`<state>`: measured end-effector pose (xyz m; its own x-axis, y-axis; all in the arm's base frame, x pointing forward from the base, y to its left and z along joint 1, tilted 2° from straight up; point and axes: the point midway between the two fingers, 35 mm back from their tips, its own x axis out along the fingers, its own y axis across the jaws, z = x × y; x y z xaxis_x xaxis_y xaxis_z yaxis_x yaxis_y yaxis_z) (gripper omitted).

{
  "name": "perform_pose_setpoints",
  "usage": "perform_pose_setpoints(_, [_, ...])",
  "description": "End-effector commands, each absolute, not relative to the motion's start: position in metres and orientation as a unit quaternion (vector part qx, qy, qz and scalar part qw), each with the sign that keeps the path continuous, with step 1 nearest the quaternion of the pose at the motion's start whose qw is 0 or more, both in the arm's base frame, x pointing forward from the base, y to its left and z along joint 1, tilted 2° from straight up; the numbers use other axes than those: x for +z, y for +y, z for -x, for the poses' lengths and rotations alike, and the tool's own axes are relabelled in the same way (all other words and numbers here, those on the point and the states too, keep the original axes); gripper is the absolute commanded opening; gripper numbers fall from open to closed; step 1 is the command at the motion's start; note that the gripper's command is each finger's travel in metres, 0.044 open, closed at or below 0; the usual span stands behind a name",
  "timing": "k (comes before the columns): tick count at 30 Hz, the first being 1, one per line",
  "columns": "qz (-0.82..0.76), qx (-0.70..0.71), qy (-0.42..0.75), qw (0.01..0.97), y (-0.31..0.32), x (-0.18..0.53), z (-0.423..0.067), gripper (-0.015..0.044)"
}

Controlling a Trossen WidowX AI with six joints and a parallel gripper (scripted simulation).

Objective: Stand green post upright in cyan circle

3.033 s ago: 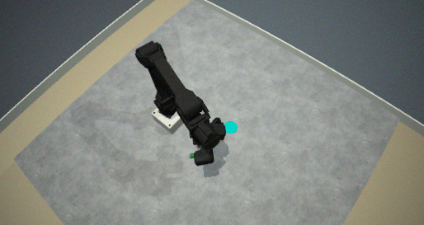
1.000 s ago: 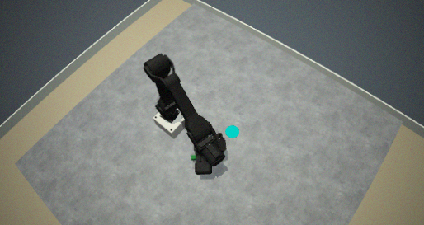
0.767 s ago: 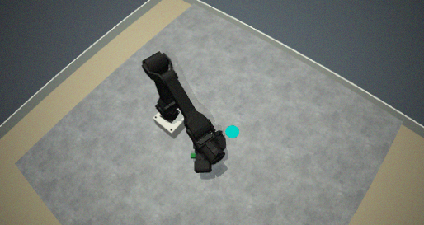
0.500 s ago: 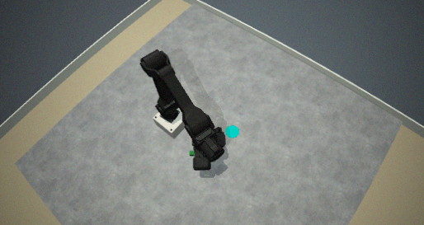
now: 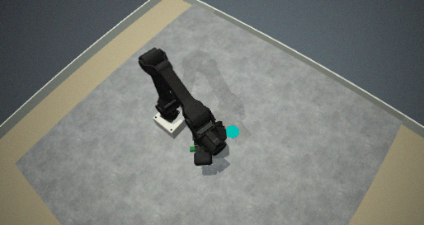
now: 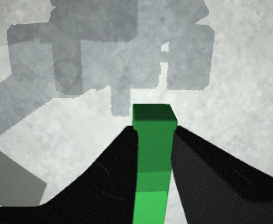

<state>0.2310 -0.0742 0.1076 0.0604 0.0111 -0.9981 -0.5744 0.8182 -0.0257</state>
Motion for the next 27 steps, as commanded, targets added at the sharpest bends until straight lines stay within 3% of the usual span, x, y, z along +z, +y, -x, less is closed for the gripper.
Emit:
perform_pose_setpoints(1, [0.226,0.218,0.650,0.693,-0.066,0.111,-0.236,0.0023])
perform_pose_setpoints(27, [0.285,0.278,0.625,0.671,-0.001,0.120,-0.256,0.0023])
